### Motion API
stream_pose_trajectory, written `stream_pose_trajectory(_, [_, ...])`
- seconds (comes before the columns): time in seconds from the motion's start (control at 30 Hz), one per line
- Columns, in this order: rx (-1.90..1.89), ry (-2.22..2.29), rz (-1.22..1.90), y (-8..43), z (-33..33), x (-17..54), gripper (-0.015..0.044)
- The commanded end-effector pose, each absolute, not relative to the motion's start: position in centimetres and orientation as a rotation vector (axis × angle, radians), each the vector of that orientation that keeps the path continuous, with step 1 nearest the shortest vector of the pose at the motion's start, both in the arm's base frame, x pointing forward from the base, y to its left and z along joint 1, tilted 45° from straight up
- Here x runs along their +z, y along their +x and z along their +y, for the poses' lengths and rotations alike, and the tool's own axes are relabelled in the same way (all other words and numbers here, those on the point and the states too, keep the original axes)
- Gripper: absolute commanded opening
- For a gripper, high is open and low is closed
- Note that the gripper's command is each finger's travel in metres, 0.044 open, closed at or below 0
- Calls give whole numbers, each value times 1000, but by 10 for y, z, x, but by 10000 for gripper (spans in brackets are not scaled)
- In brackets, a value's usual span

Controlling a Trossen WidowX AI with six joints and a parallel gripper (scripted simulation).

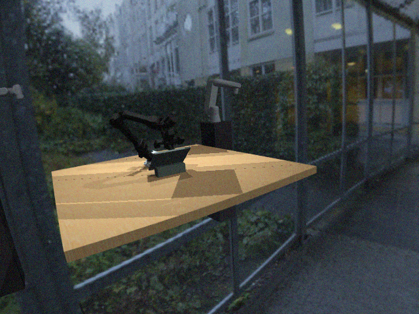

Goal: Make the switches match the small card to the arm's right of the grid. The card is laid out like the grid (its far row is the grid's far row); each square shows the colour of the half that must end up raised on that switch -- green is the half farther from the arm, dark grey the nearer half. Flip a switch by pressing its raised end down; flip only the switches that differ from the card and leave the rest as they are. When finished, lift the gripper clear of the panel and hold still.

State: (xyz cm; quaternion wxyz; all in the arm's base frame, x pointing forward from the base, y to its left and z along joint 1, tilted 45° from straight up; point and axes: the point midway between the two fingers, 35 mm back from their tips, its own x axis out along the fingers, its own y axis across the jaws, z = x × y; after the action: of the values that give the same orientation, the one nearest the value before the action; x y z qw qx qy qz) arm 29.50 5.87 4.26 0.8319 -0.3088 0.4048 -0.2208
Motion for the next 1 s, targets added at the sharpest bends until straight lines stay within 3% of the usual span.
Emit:
stream_pose_trajectory(0.0, [-462,-661,866,294,58,41,0])
stream_pose_trajectory(0.97, [-462,-661,866,296,57,39,0])
